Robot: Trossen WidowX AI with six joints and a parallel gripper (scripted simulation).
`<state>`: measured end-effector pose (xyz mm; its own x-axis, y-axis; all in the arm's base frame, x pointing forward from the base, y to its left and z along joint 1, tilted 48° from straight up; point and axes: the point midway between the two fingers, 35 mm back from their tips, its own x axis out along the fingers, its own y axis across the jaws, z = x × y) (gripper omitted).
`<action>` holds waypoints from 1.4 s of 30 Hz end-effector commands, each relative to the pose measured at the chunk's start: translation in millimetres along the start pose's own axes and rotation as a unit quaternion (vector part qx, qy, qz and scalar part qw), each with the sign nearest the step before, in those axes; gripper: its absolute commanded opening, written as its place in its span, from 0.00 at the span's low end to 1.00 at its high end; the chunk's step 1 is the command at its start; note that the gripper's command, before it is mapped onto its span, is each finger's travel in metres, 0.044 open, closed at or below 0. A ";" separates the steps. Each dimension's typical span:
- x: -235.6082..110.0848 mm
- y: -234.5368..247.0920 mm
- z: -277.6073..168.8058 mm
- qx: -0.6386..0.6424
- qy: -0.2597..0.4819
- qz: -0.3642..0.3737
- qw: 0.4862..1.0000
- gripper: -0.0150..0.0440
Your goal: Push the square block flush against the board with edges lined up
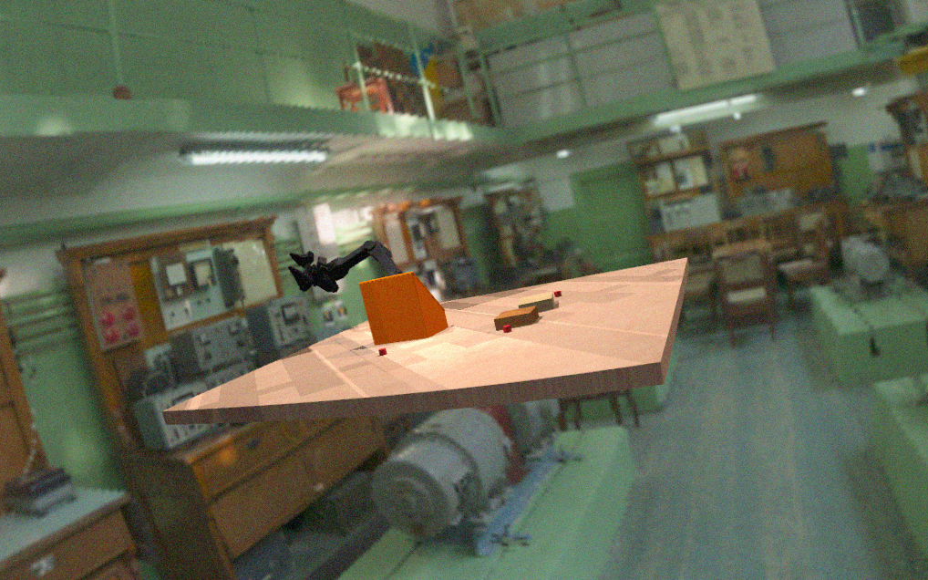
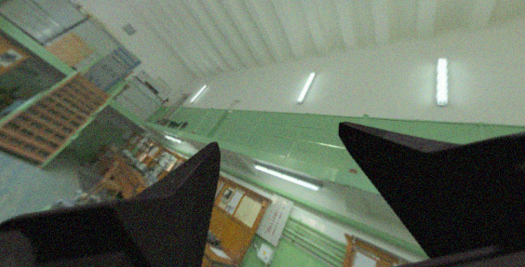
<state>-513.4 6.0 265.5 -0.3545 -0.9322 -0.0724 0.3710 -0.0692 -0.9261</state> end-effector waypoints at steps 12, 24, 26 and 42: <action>-30.4 -5.3 -7.5 0.024 0.049 -0.002 0.998 0.40; -84.6 -13.2 -16.2 0.069 0.134 -0.015 0.988 0.25; -93.7 -14.3 -17.1 0.076 0.148 -0.018 0.986 0.25; -165.4 -21.7 -18.3 0.134 0.255 -0.052 0.956 0.25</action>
<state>-482.7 159.1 288.4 -0.7271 -0.6532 -0.2115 0.4922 -0.2811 -0.8239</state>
